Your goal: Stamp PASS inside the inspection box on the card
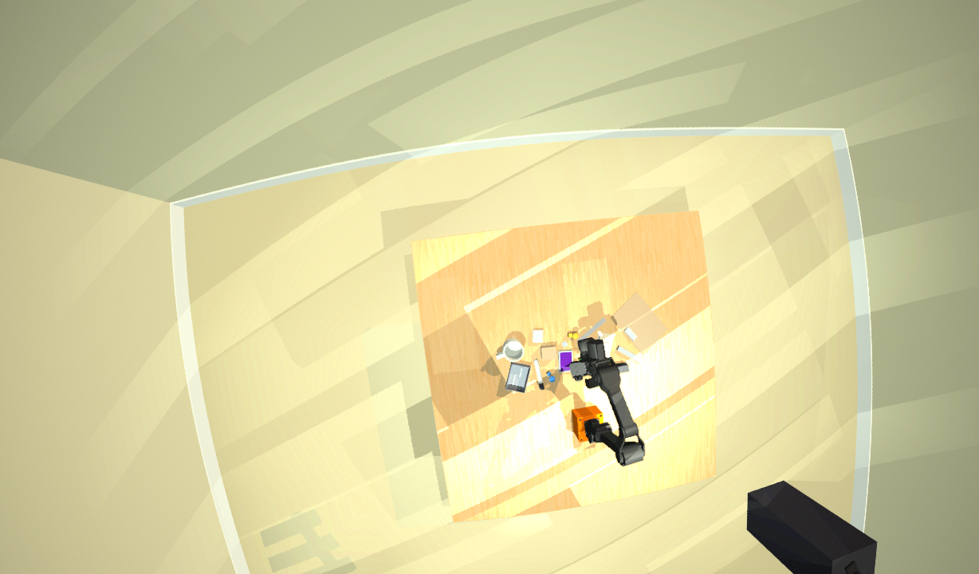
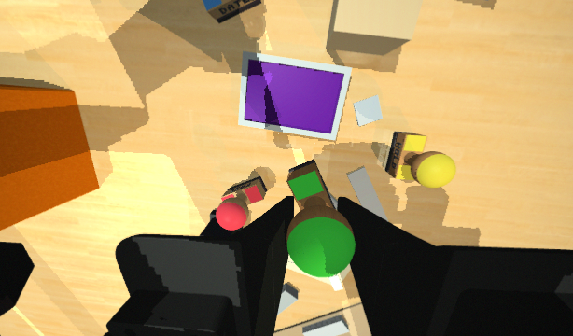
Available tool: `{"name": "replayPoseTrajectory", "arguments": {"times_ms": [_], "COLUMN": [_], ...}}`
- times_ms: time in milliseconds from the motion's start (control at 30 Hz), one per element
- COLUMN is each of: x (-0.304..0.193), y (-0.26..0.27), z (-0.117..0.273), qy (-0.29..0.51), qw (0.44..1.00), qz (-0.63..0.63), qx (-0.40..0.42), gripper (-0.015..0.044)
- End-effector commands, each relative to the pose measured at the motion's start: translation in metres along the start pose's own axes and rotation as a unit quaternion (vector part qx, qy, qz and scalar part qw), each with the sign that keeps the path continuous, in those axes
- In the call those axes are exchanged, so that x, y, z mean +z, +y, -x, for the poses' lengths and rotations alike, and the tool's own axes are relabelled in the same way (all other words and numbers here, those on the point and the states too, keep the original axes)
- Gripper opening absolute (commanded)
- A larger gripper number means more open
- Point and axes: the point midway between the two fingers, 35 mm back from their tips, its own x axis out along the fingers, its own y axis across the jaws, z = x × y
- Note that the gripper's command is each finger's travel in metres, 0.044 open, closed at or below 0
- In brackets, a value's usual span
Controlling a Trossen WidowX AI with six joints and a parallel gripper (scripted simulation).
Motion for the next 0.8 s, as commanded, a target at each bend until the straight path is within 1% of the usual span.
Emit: {"name": "replayPoseTrajectory", "arguments": {"times_ms": [0, 367, 767], "x": [-0.013, -0.048, -0.088], "y": [-0.002, -0.004, -0.001], "z": [-0.001, 0.000, 0.000], "qy": [-0.001, 0.000, 0.000], "qw": [0.999, 0.983, 0.946], "qz": [0.050, 0.183, 0.324], "qx": [0.002, 0.003, 0.004], "gripper": [0.0000, 0.0000, 0.0000]}}
